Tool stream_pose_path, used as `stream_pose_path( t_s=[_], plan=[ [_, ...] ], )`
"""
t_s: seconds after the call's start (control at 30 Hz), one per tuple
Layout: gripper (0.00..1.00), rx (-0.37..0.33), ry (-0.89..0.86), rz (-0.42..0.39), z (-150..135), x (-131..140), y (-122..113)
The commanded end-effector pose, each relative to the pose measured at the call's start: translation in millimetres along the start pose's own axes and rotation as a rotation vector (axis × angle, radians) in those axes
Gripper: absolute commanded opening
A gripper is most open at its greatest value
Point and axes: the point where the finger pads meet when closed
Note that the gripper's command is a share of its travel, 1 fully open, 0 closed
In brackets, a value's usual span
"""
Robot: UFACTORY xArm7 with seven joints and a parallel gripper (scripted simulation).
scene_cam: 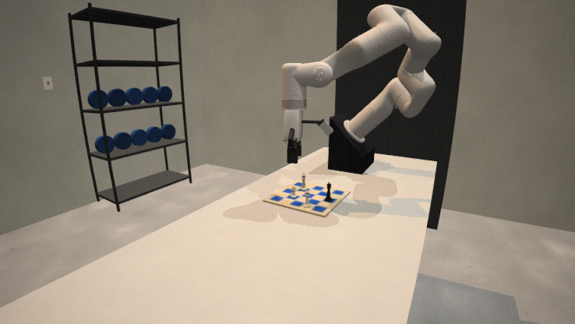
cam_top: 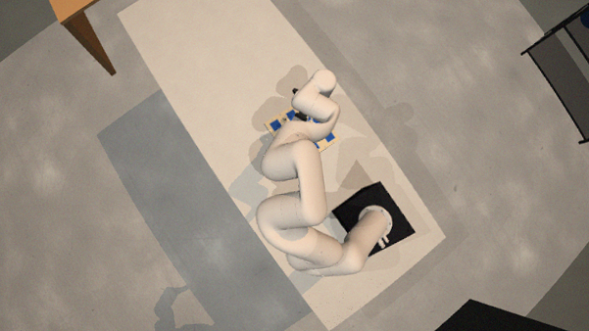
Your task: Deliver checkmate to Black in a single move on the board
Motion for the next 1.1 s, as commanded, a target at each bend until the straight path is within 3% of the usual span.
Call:
stream_pose_path(
  t_s=[0.0, 0.43, 0.5, 0.53, 1.0, 1.07],
  plan=[
    [1.00, -0.010, 0.279, -0.006, 0.2, 1.6, 2.8],
    [1.00, 0.013, 0.828, -0.005, 0.0, 2.0, 17.9],
    [1.00, 0.013, 0.828, -0.005, 0.0, 2.0, 17.9],
    [1.00, 0.017, 0.961, -0.005, 0.1, 2.0, 18.8],
    [1.00, 0.041, 1.543, 0.003, 1.6, 2.5, 25.3],
    [1.00, 0.041, 1.543, 0.003, 1.6, 2.5, 25.3]
  ],
)
Point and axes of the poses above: the point where the finger pads meet when closed, its own y axis out along the fingers, its own z axis across the jaws, x = y × z
